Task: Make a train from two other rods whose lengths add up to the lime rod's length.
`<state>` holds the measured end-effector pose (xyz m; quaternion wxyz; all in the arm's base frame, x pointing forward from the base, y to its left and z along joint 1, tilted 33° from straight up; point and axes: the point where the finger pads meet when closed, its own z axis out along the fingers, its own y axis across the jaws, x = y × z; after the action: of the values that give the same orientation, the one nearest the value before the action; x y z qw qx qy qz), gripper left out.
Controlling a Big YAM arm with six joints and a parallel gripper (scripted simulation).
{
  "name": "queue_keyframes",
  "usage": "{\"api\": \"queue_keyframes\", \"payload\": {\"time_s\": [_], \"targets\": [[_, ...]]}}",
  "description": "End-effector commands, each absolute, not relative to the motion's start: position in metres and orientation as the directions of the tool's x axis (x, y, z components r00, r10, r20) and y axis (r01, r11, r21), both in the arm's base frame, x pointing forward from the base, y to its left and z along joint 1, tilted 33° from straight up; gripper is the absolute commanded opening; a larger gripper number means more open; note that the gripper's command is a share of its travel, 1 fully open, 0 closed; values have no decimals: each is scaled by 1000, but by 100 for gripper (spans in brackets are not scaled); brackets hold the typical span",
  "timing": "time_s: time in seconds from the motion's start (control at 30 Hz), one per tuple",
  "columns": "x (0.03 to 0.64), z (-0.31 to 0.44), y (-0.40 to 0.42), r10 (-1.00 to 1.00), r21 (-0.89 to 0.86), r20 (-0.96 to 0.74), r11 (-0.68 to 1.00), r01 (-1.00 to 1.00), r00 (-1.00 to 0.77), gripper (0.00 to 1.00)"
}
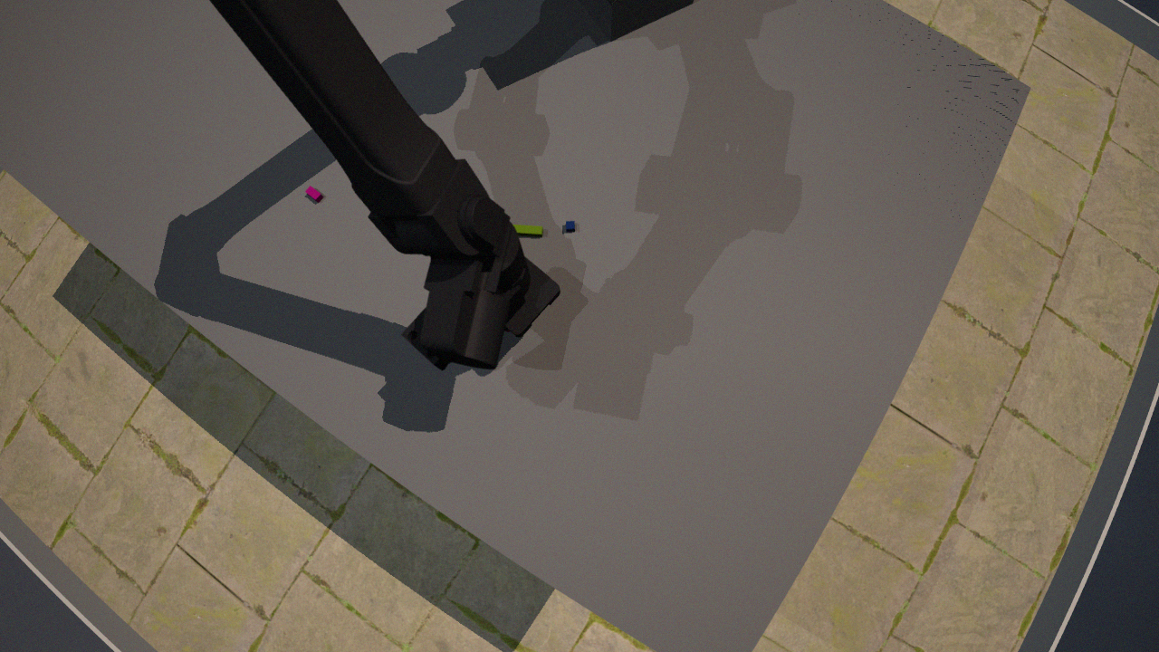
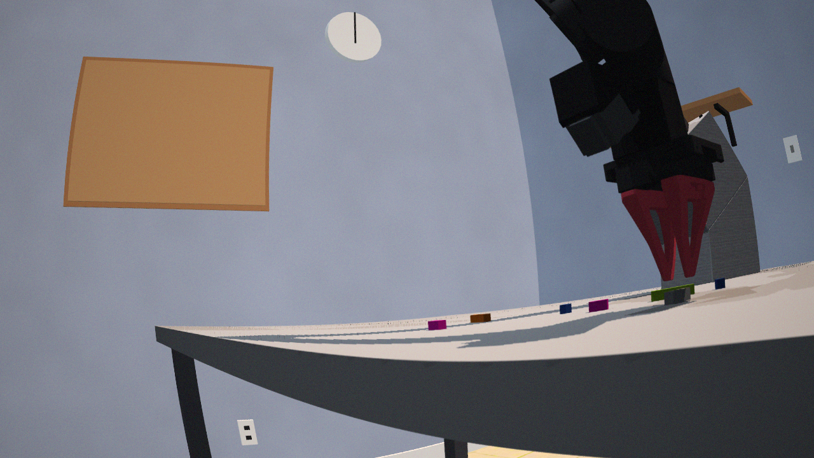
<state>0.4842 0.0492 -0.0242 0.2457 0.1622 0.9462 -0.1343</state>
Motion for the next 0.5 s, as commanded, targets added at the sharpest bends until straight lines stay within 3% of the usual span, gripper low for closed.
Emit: {"api": "queue_keyframes", "payload": {"time_s": [0.0,0.47], "targets": [[489,-22,59,236,-163,-521,916,368,-820,23],[499,-25,47,243,-163,-527,911,378,-814,23]]}}
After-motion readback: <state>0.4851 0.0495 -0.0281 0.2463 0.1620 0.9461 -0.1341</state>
